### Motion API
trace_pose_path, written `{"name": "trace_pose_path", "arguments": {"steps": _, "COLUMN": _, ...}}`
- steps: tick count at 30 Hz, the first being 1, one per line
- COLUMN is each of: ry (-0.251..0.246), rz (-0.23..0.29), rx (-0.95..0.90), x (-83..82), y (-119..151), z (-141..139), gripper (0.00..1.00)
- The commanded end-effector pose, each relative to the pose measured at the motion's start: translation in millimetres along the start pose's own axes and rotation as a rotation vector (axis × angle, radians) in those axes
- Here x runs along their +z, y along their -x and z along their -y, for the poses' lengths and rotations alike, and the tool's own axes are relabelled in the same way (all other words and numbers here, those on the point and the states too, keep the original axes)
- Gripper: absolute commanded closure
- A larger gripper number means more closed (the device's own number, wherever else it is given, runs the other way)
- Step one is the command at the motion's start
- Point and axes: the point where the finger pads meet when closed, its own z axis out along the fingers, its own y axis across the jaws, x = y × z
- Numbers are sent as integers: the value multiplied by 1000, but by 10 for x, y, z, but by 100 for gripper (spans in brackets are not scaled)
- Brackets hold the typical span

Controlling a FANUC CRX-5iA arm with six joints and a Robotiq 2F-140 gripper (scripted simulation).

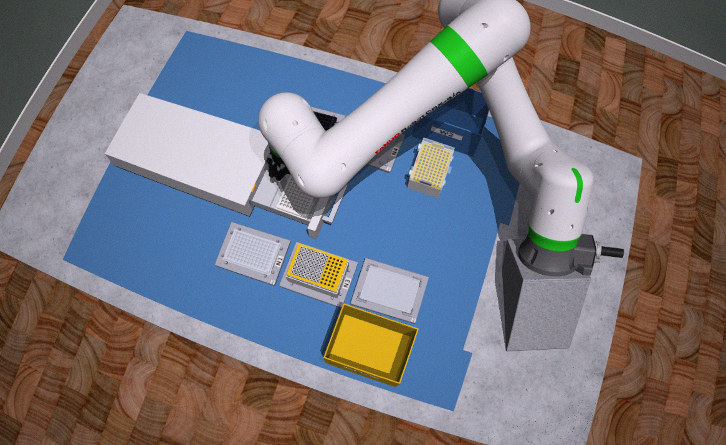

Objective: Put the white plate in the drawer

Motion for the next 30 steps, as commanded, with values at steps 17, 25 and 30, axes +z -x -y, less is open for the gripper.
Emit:
{"name": "trace_pose_path", "arguments": {"steps": 17, "ry": -1, "rz": 0, "rx": 0, "x": 6, "y": -1, "z": 6, "gripper": 34}}
{"name": "trace_pose_path", "arguments": {"steps": 25, "ry": -1, "rz": 0, "rx": 0, "x": 6, "y": 0, "z": 6, "gripper": 34}}
{"name": "trace_pose_path", "arguments": {"steps": 30, "ry": -1, "rz": 0, "rx": 0, "x": 6, "y": 0, "z": 6, "gripper": 34}}
